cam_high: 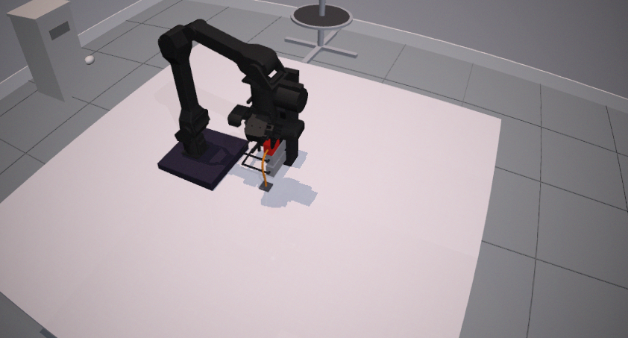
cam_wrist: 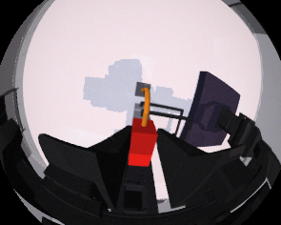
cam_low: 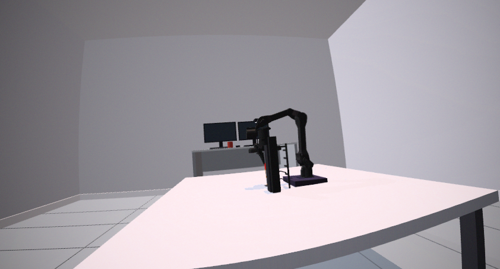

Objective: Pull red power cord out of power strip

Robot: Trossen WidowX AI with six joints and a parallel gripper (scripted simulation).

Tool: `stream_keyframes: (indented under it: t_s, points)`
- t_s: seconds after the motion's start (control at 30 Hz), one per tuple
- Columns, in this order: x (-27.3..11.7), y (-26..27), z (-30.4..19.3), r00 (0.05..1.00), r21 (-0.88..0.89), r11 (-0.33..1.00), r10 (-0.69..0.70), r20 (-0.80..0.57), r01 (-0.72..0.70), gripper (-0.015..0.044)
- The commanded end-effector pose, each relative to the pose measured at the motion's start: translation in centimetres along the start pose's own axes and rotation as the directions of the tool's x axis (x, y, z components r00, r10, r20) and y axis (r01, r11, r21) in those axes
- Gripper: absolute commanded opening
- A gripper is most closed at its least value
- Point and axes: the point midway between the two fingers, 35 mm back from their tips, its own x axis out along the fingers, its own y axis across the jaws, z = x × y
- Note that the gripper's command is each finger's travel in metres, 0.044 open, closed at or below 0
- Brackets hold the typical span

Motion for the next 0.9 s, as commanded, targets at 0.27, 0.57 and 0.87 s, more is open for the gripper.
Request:
stream_keyframes:
  t_s: [0.27,0.57,0.87]
  points:
    - [-0.1,-0.2,2.5,0.998,0.034,0.999,-0.003,0.057,0.001,0.0131]
    - [-0.1,-0.2,2.5,0.998,0.034,0.999,-0.003,0.057,0.001,0.0160]
    - [-1.2,-0.2,2.5,0.998,0.041,0.999,0.003,0.059,-0.005,0.0160]
